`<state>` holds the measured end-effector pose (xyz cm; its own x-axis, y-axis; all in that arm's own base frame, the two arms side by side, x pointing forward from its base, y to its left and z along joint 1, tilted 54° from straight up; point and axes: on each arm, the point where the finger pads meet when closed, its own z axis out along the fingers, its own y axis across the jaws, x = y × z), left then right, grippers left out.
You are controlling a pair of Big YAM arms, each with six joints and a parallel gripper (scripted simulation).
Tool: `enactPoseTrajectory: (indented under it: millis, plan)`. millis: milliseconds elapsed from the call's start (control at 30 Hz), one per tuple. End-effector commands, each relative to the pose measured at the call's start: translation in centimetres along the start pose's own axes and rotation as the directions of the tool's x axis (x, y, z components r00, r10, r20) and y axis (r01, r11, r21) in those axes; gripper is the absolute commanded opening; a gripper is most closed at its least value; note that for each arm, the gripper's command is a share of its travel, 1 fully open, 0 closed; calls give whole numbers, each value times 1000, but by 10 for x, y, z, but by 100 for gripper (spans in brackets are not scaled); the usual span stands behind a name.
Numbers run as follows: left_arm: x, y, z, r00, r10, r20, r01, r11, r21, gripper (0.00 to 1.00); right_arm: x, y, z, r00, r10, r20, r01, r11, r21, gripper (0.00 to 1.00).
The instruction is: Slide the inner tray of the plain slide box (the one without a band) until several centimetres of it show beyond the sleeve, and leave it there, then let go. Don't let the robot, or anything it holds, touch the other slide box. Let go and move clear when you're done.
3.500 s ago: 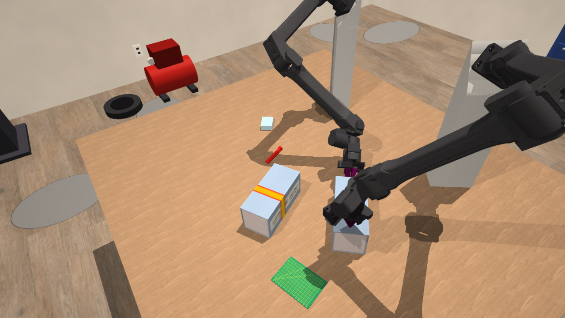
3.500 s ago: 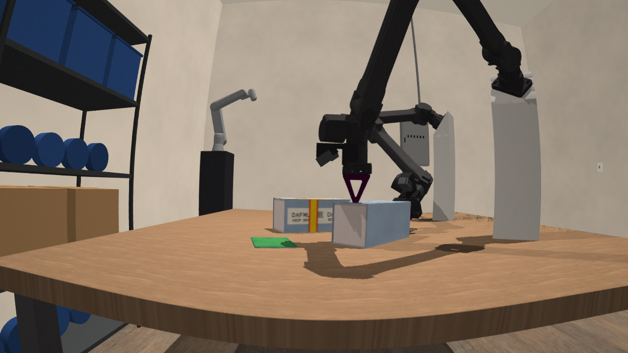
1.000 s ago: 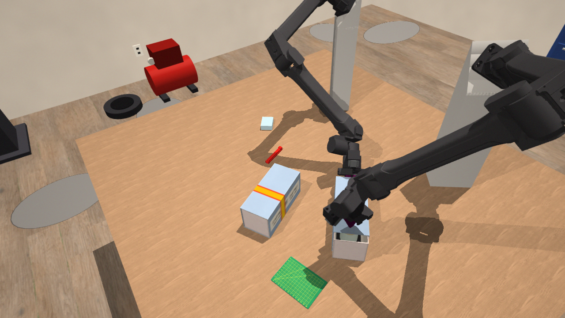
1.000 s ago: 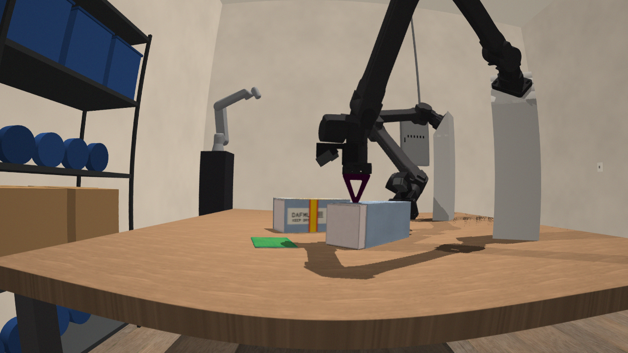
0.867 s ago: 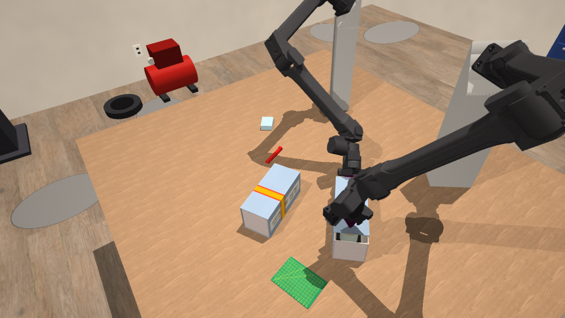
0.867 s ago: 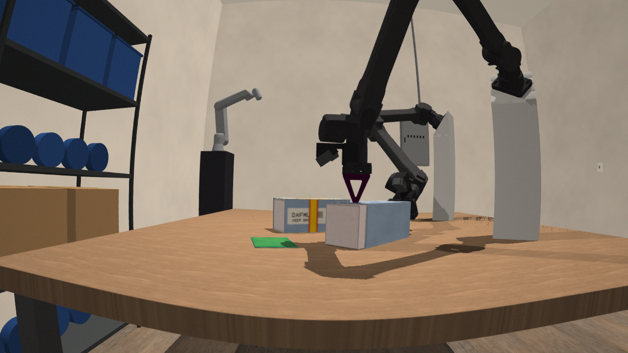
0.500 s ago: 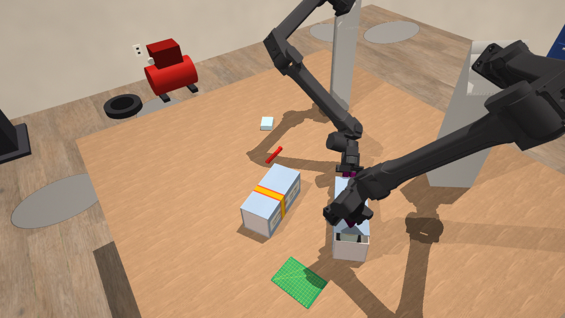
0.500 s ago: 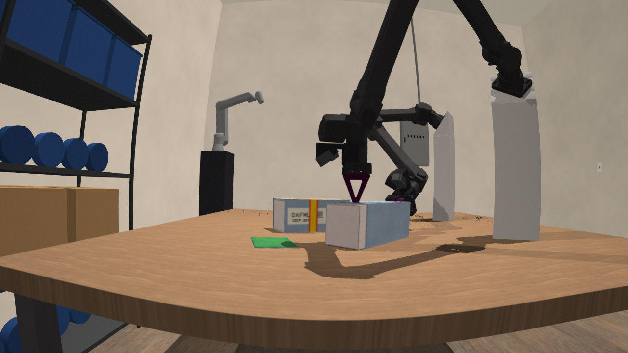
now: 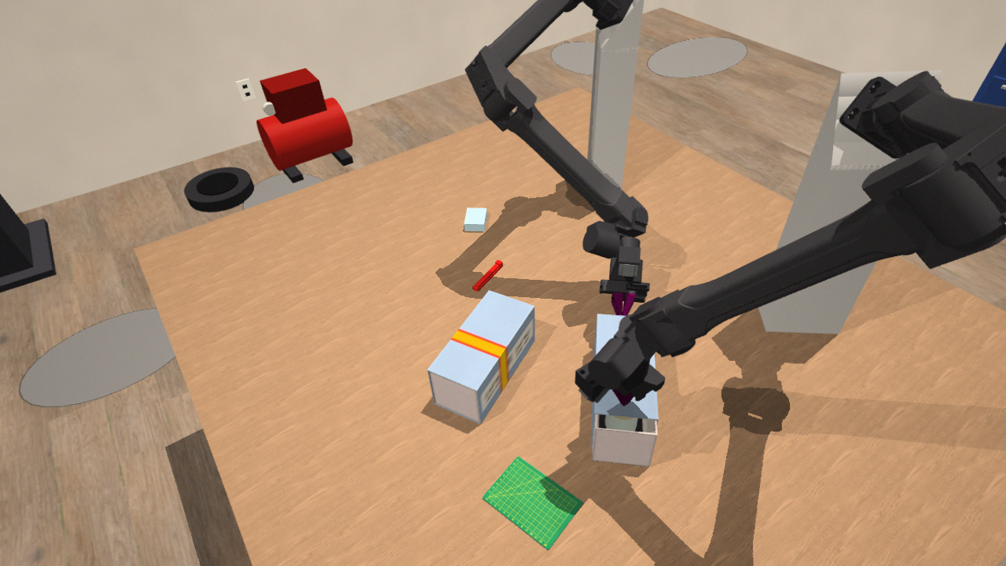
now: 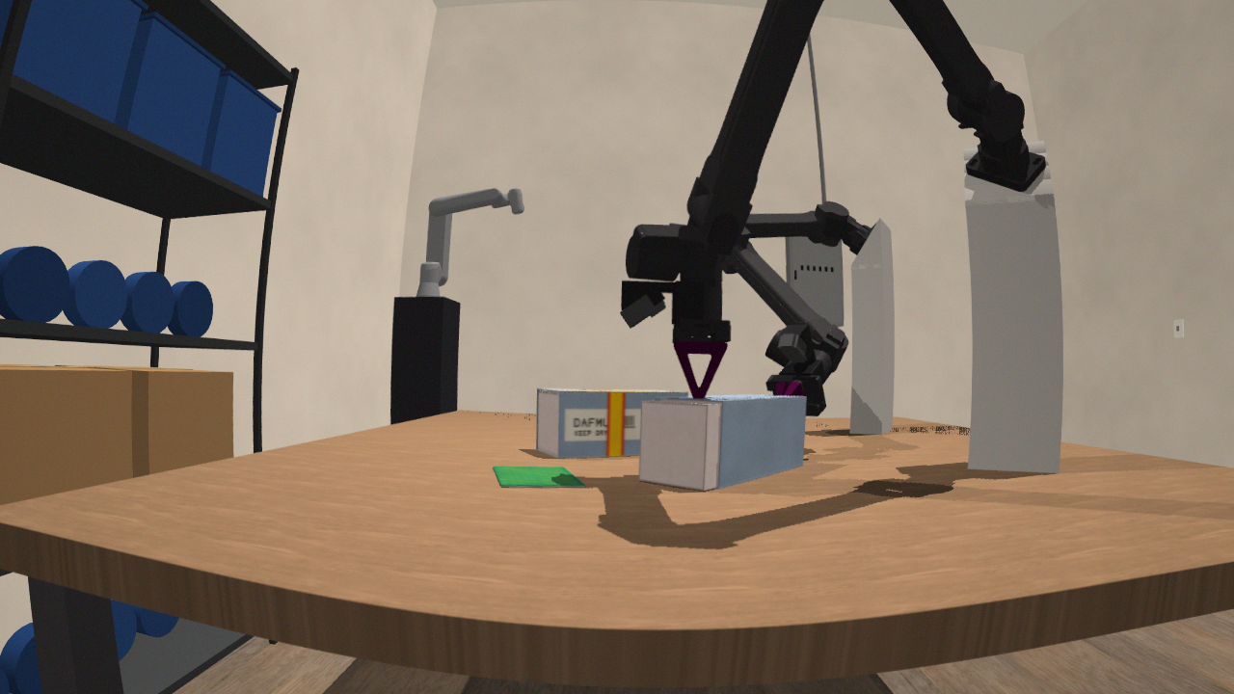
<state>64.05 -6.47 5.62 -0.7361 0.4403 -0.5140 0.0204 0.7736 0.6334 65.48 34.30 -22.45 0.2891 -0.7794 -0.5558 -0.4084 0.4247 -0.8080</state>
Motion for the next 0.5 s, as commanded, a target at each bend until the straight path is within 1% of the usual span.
enactPoseTrajectory:
  millis: [0, 33, 467]
  plan:
    - [37, -4, 31, 997, 14, -75, -14, 1000, 1, 0, -13, -4, -2, 1000, -6, 23, 6, 1000, 9, 0]
    - [36, -4, 31, 997, 12, -73, -12, 1000, 0, 0, -11, -4, -7, 1000, -4, 23, 4, 1000, 11, 0]
    - [37, -5, 31, 997, 15, -74, -15, 1000, 5, 0, -15, -5, -33, 999, -12, 36, 11, 1000, 21, 0]
